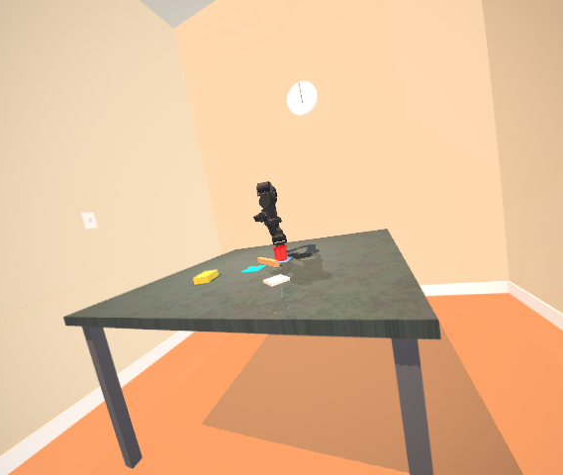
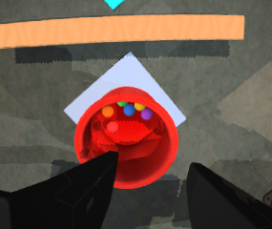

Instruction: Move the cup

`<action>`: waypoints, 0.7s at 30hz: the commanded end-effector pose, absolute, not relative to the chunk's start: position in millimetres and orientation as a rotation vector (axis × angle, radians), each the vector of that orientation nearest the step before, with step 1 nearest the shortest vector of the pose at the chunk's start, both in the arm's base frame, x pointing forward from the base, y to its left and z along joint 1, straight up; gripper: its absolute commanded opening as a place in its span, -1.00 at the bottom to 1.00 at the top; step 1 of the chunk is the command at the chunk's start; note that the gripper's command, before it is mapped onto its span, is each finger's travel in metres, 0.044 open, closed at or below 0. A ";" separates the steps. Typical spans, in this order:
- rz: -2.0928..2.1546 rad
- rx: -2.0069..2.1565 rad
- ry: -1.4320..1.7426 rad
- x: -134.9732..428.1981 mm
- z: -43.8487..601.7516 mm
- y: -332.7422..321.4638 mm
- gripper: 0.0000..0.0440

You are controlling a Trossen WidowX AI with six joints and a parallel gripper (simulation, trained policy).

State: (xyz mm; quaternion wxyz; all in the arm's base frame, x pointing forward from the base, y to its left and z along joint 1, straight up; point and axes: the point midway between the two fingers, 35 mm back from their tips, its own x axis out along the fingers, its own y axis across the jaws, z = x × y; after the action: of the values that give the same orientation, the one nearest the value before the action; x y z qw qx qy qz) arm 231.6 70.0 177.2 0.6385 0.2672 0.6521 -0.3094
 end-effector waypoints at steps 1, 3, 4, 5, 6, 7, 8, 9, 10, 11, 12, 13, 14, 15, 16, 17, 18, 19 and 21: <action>-0.737 0.594 1.504 228.2 167.0 68.7 -0.29; -0.745 0.588 1.509 227.0 163.0 68.7 -0.29; -0.749 0.585 1.512 226.4 161.0 68.7 -0.28; -0.752 0.581 1.515 225.8 159.0 68.8 -0.28; -0.756 0.578 1.518 225.3 156.9 68.8 -0.28; -0.759 0.574 1.521 224.7 154.8 68.9 -0.28; -0.762 0.570 1.523 224.2 152.7 69.0 -0.27; -0.764 0.566 1.526 223.6 150.6 69.0 -0.27; -0.767 0.562 1.529 223.1 148.5 69.1 -0.27; -0.769 0.558 1.531 222.6 146.3 69.2 -0.27; -0.771 0.554 1.534 222.1 144.1 69.2 -0.26; -0.772 0.550 1.537 221.6 141.9 69.3 -0.26; -0.774 0.545 1.539 221.1 139.6 69.4 -0.26; -0.775 0.541 1.542 220.6 137.4 69.5 -0.26; -0.775 0.536 1.544 220.2 135.1 69.6 -0.26; -0.776 0.531 1.547 219.7 132.8 69.6 -0.26; -0.776 0.526 1.549 219.3 130.5 69.7 -0.25; -0.776 0.521 1.552 218.9 128.2 69.8 -0.25; -0.775 0.512 1.556 218.2 123.5 70.0 -0.25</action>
State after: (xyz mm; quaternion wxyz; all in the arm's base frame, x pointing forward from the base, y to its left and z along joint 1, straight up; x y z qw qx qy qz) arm 220.9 71.0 132.6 0.6197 0.2327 0.6713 -0.3334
